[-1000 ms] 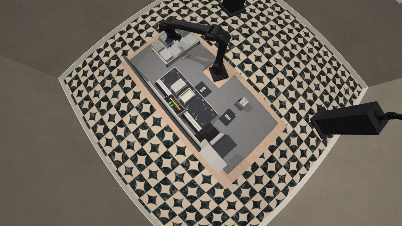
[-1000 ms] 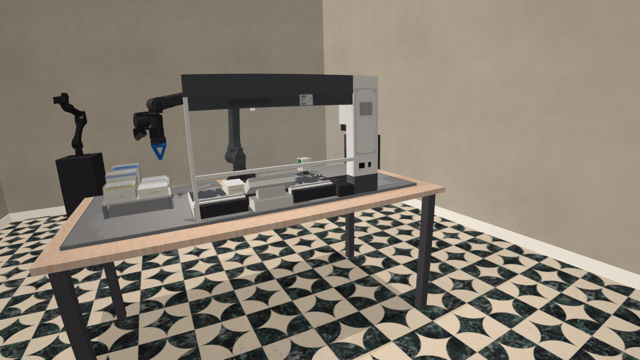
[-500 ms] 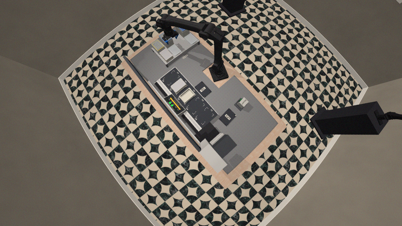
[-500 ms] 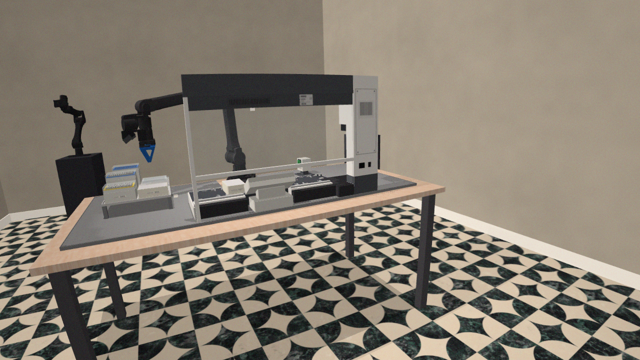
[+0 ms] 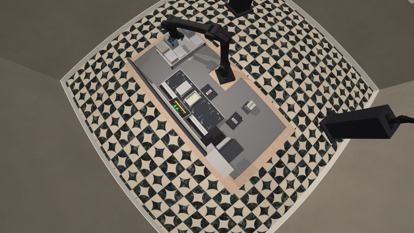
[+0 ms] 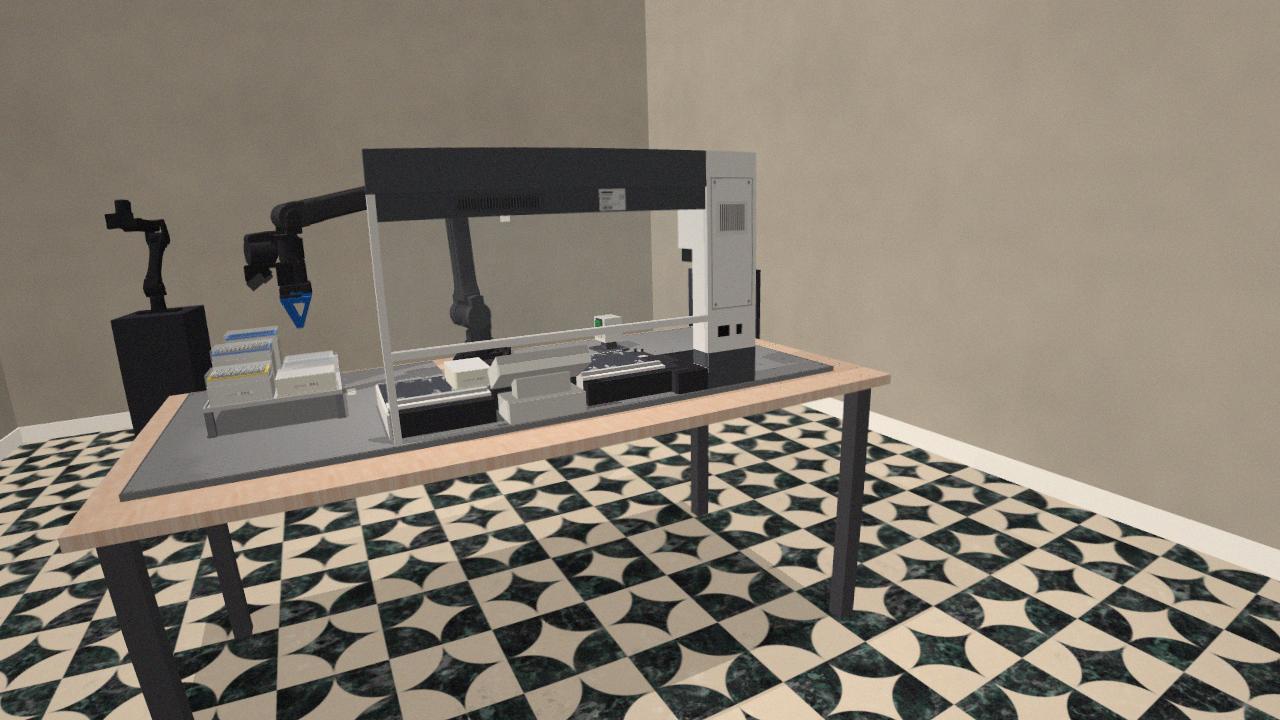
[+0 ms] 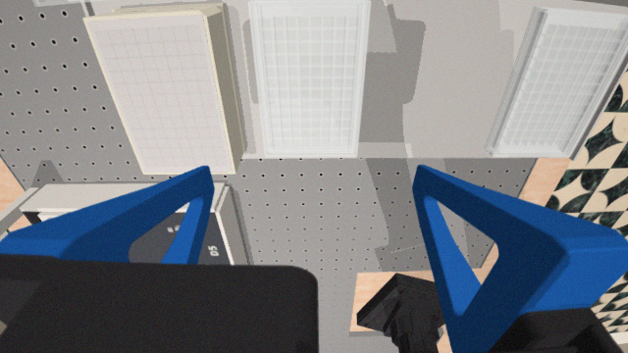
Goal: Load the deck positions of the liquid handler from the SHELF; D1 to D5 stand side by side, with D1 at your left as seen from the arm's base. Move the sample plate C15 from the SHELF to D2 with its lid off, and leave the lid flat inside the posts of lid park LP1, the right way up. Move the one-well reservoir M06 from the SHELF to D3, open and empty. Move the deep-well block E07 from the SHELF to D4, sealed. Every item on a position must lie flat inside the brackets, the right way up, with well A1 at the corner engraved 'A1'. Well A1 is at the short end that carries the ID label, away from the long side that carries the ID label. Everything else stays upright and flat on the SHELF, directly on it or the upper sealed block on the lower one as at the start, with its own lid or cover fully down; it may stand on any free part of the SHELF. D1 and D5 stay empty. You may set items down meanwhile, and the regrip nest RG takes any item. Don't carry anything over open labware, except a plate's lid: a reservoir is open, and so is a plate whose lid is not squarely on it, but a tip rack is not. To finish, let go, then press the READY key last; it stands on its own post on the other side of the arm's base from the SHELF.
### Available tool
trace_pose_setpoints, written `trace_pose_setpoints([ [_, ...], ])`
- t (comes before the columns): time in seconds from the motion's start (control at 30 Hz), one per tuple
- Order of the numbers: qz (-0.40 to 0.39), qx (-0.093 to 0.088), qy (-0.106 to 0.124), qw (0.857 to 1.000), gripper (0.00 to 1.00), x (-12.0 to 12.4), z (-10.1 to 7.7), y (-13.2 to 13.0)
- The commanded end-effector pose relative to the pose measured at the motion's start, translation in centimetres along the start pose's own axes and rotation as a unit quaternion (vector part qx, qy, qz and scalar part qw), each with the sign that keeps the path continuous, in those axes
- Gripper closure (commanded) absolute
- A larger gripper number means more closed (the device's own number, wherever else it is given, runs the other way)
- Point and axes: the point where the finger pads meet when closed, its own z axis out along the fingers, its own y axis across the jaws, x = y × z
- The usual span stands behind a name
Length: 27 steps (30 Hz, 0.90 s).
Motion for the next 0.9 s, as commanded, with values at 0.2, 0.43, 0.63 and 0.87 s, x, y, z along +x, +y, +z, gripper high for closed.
trace_pose_setpoints([
  [0.2, -0.006, -0.004, -0.008, 1.000, 0.00, -0.5, 1.4, 0.9],
  [0.43, -0.004, -0.004, -0.008, 1.000, 0.00, -0.5, 2.5, 0.9],
  [0.63, -0.003, -0.004, -0.008, 1.000, 0.00, -0.5, 3.2, 0.9],
  [0.87, -0.004, -0.004, -0.008, 1.000, 0.00, -0.5, 4.3, 0.9],
])
